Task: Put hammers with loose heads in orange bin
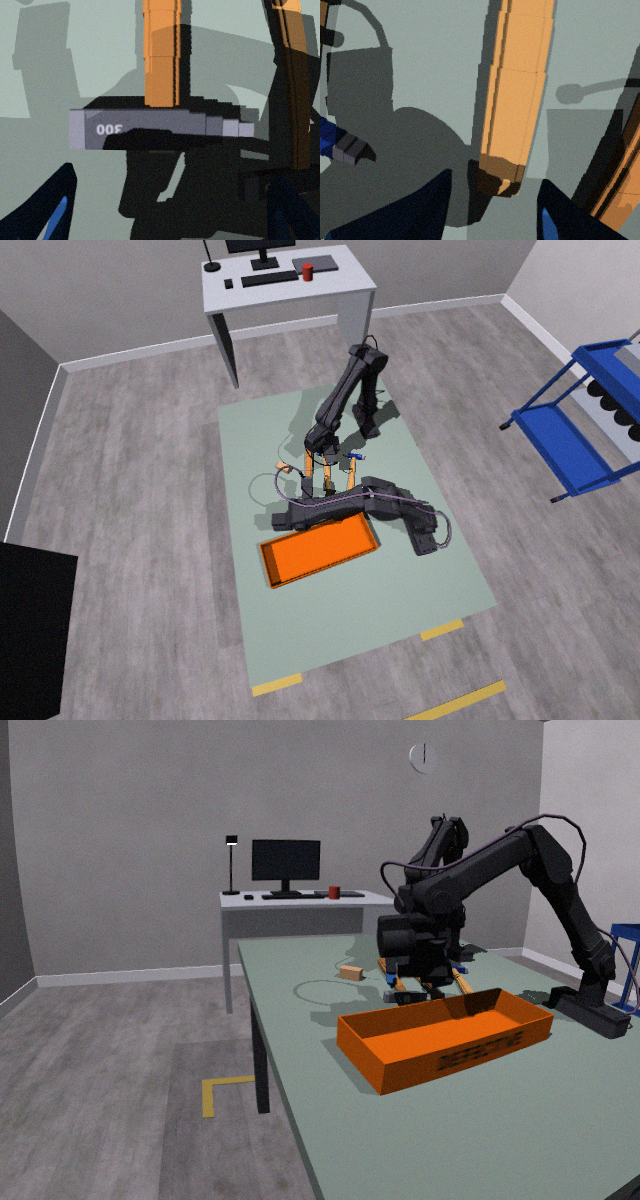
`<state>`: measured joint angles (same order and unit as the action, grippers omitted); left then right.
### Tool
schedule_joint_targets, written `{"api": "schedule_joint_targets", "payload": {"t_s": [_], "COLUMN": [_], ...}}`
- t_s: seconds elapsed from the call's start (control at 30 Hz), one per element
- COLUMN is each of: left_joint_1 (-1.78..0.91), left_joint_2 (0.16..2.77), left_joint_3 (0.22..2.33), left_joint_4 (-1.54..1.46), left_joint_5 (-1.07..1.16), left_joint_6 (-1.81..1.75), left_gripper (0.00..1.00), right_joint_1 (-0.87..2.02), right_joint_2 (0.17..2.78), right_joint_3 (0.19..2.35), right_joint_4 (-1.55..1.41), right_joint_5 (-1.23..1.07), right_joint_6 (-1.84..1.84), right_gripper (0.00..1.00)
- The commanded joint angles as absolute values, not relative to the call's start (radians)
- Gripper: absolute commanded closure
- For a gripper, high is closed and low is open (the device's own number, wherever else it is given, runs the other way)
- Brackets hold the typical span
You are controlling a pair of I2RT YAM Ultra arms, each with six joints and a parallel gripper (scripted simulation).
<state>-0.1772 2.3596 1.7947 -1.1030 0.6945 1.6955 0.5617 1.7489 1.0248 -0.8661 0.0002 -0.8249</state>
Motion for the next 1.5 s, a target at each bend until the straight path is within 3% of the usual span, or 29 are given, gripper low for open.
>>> {"api": "schedule_joint_targets", "payload": {"t_s": [0.0,0.47,0.5,0.7,0.83,1.13,1.2,1.27,1.33,1.47], "left_joint_1": [-0.177,-0.177,-0.177,-0.177,-0.177,-0.177,-0.177,-0.177,-0.177,-0.177], "left_joint_2": [2.354,2.354,2.354,2.354,2.354,2.354,2.354,2.354,2.354,2.354], "left_joint_3": [1.796,1.796,1.796,1.796,1.796,1.796,1.796,1.796,1.796,1.796], "left_joint_4": [-1.105,-1.105,-1.105,-1.105,-1.105,-1.105,-1.105,-1.105,-1.105,-1.105], "left_joint_5": [0.721,0.721,0.721,0.721,0.721,0.721,0.721,0.721,0.721,0.721], "left_joint_6": [1.703,1.703,1.703,1.703,1.703,1.703,1.703,1.703,1.703,1.703], "left_gripper": [0.00,0.00,0.00,0.00,0.00,0.00,0.00,0.00,0.00,0.00], "right_joint_1": [0.551,0.553,0.553,0.554,0.554,0.555,0.555,0.558,0.558,0.549], "right_joint_2": [1.765,1.809,1.809,1.788,1.788,1.784,1.784,1.781,1.781,1.778], "right_joint_3": [1.038,0.995,0.995,0.991,0.991,0.986,0.986,0.982,0.982,0.977], "right_joint_4": [-0.820,-0.751,-0.751,-0.749,-0.749,-0.748,-0.748,-0.747,-0.747,-0.743], "right_joint_5": [0.000,0.000,0.000,0.000,0.000,0.000,0.000,0.000,0.000,-0.001], "right_joint_6": [-0.818,-0.819,-0.819,-0.811,-0.811,-0.811,-0.811,-0.810,-0.810,-0.837], "right_gripper": [0.52,0.52,0.58,0.67,0.67,0.79,1.00,1.00,0.81,0.81]}}
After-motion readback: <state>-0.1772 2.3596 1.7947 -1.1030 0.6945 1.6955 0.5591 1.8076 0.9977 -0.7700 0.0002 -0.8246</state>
